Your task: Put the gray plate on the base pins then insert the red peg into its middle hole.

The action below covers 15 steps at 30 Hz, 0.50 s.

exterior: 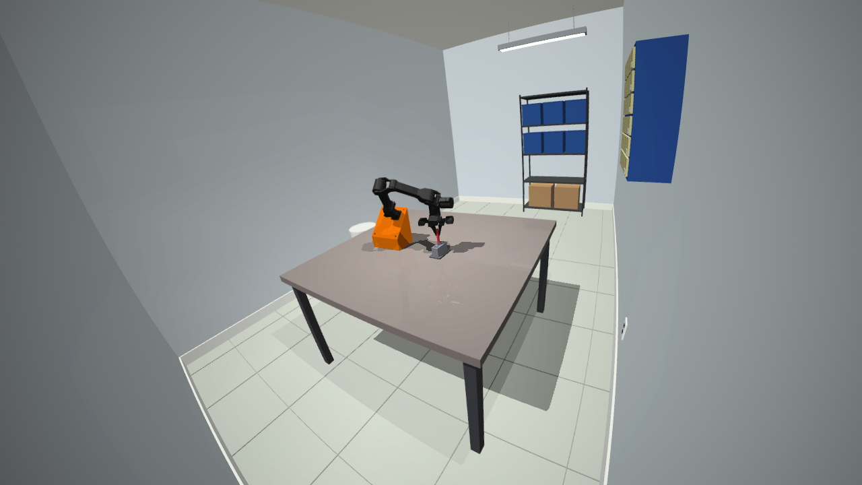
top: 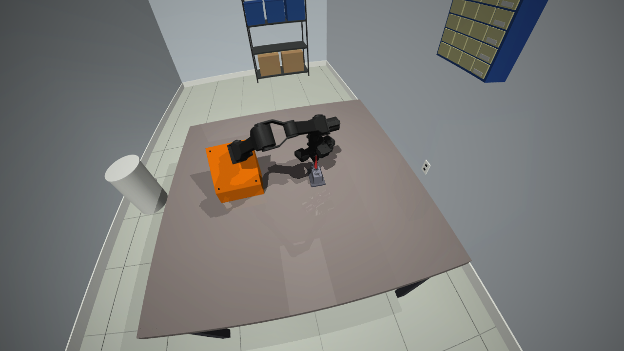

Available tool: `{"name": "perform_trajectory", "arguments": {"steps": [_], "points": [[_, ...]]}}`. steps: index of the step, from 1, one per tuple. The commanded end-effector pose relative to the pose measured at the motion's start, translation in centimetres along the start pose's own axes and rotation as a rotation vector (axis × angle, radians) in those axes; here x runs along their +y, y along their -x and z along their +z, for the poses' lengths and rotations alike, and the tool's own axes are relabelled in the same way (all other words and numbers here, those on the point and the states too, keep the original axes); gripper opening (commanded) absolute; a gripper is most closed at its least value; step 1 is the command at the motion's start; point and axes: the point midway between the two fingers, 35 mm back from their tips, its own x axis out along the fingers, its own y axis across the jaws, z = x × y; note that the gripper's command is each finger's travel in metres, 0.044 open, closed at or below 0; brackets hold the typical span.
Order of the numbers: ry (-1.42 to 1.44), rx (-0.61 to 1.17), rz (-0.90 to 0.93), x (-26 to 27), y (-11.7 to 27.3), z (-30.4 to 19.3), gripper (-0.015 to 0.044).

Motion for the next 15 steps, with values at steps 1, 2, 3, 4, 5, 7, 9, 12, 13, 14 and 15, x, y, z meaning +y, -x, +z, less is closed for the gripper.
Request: {"name": "perform_trajectory", "arguments": {"steps": [1,2,3,4,5,7,9,12,13,14,15], "points": [[0.004,-0.001,0.0,0.07,0.03,0.03,0.0],[0.004,-0.001,0.0,0.05,0.03,0.05,0.0],[0.004,-0.001,0.0,0.03,0.03,0.07,0.0],[0.004,-0.001,0.0,0.0,0.03,0.07,0.0],[0.004,-0.001,0.0,-0.03,0.03,0.08,0.0],[0.004,-0.001,0.0,-0.06,0.01,0.08,0.0],[0.004,-0.001,0.0,-0.05,-0.12,0.08,0.0],[0.006,-0.002,0.0,-0.04,-0.47,0.09,0.0],[0.006,-0.002,0.0,-0.04,-0.63,0.09,0.0],[0.007,-0.002,0.0,-0.04,-0.79,0.09,0.0],[0.008,-0.003,0.0,-0.04,-0.96,0.09,0.0]]}}
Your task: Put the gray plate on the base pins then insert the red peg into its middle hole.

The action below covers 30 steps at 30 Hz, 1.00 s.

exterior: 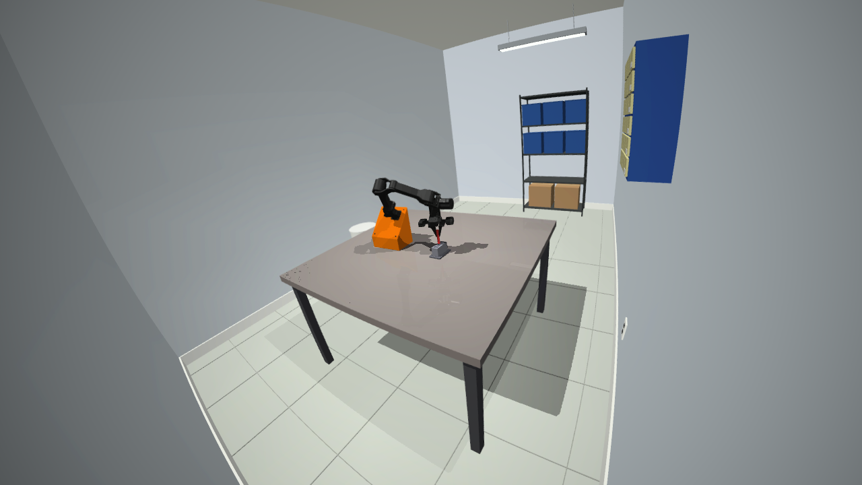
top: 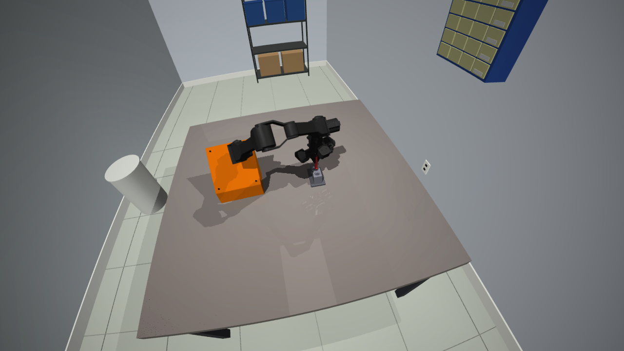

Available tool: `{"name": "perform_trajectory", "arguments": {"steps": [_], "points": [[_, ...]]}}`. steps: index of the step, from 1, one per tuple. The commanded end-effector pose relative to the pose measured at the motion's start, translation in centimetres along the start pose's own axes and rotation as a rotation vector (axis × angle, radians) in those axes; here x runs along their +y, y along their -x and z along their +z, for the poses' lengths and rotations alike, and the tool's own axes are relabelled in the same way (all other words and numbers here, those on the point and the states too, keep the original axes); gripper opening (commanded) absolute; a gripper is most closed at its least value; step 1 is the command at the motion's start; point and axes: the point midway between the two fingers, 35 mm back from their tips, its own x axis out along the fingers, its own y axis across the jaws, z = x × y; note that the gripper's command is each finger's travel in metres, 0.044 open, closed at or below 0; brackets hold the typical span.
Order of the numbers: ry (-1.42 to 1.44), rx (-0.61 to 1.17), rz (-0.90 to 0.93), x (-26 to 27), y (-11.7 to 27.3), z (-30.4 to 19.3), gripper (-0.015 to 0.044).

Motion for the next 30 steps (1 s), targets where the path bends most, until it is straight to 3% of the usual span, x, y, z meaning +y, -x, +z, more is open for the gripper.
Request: {"name": "perform_trajectory", "arguments": {"steps": [1,30], "points": [[0.009,-0.003,-0.005,-0.11,-0.62,0.0,0.0],[0.005,0.0,-0.003,-0.08,-1.25,0.02,0.0]]}}
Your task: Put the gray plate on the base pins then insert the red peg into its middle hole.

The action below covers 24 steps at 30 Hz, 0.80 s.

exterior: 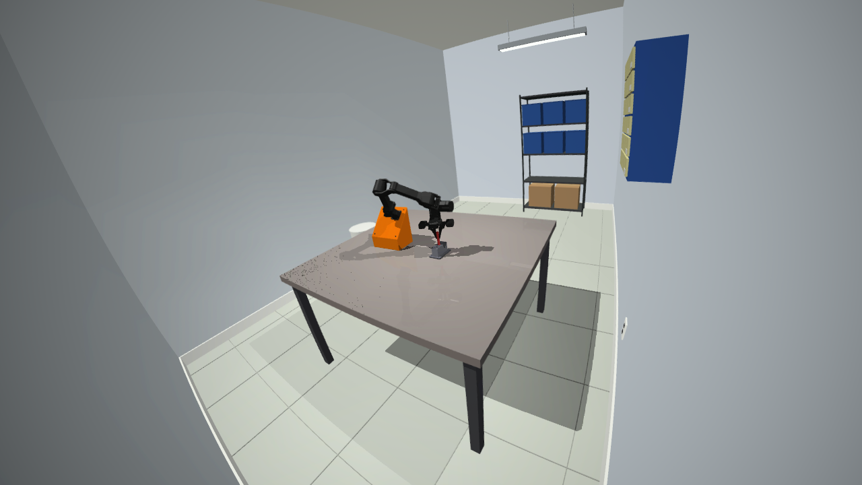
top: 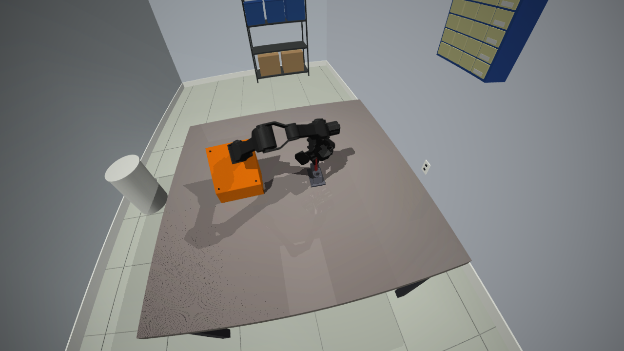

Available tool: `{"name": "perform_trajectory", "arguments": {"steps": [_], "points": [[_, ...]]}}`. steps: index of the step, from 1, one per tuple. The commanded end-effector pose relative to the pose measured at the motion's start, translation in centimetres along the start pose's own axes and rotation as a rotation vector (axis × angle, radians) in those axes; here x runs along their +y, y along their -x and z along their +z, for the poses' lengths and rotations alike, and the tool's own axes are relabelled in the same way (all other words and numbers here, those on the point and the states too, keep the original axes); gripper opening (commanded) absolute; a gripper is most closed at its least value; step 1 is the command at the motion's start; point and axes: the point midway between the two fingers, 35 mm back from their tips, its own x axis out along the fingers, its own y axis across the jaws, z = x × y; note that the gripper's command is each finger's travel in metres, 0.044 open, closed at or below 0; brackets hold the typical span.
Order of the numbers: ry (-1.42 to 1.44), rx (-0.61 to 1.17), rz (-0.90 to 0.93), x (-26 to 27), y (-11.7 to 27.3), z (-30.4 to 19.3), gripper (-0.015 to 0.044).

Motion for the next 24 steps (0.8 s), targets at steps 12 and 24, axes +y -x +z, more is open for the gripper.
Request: {"name": "perform_trajectory", "arguments": {"steps": [12,24], "points": [[-0.001,0.0,0.0,0.0,-0.02,0.01,0.0079],[-0.001,0.0,0.0,0.0,-0.02,0.01,0.015]]}}
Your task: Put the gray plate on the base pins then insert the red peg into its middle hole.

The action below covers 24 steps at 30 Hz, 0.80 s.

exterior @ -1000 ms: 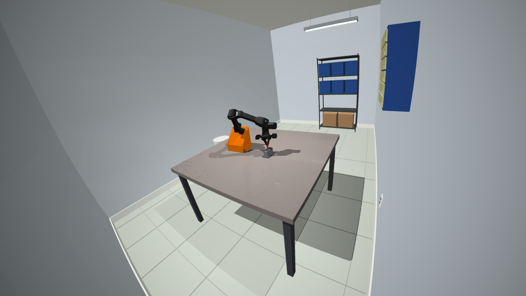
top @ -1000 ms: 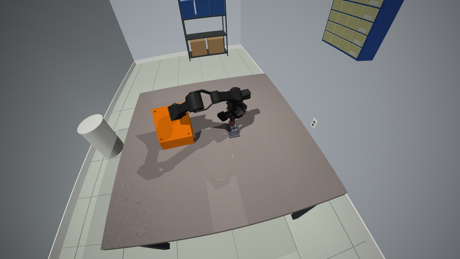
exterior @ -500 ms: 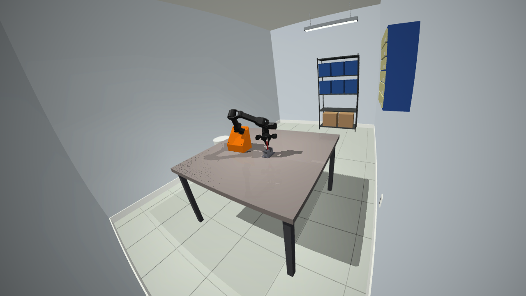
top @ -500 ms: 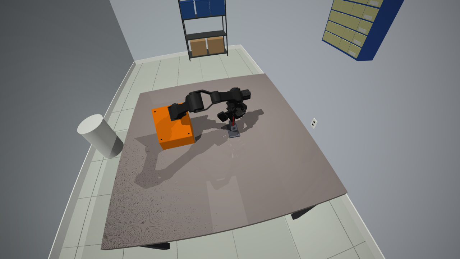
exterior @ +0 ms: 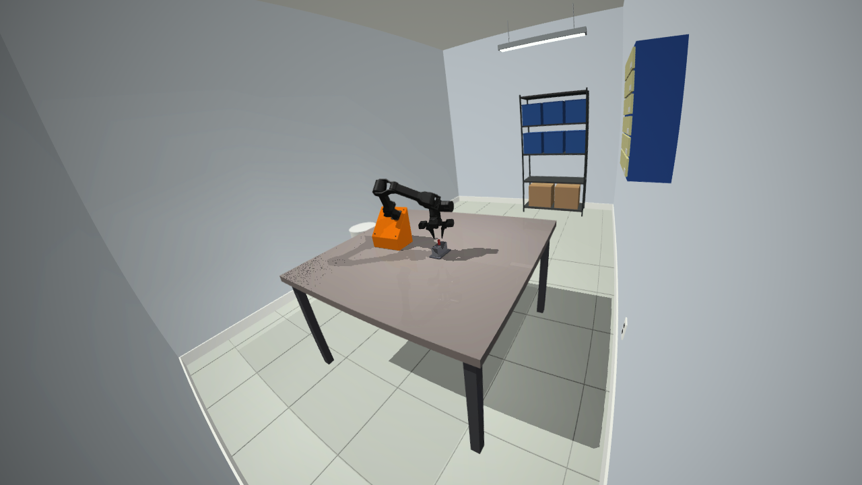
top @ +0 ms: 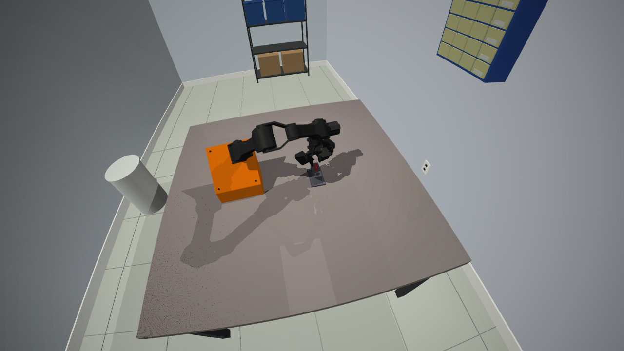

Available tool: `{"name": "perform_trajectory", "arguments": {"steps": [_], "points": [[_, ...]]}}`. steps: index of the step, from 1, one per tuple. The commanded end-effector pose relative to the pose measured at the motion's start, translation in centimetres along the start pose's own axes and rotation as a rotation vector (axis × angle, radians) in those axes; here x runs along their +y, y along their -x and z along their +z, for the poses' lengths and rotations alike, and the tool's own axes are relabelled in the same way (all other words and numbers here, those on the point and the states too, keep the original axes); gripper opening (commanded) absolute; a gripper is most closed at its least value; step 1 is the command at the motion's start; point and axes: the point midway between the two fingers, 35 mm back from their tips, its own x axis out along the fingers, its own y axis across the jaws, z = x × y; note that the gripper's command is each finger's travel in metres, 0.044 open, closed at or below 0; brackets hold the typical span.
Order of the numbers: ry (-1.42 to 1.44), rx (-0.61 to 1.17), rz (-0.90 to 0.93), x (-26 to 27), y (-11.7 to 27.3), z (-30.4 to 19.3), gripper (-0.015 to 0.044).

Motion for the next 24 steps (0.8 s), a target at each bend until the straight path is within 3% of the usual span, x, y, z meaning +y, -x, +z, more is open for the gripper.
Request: {"name": "perform_trajectory", "arguments": {"steps": [1,24], "points": [[0.001,0.0,0.0,0.0,0.0,0.0,0.015],[0.012,-0.003,-0.002,-0.2,1.5,-0.2,0.015]]}}
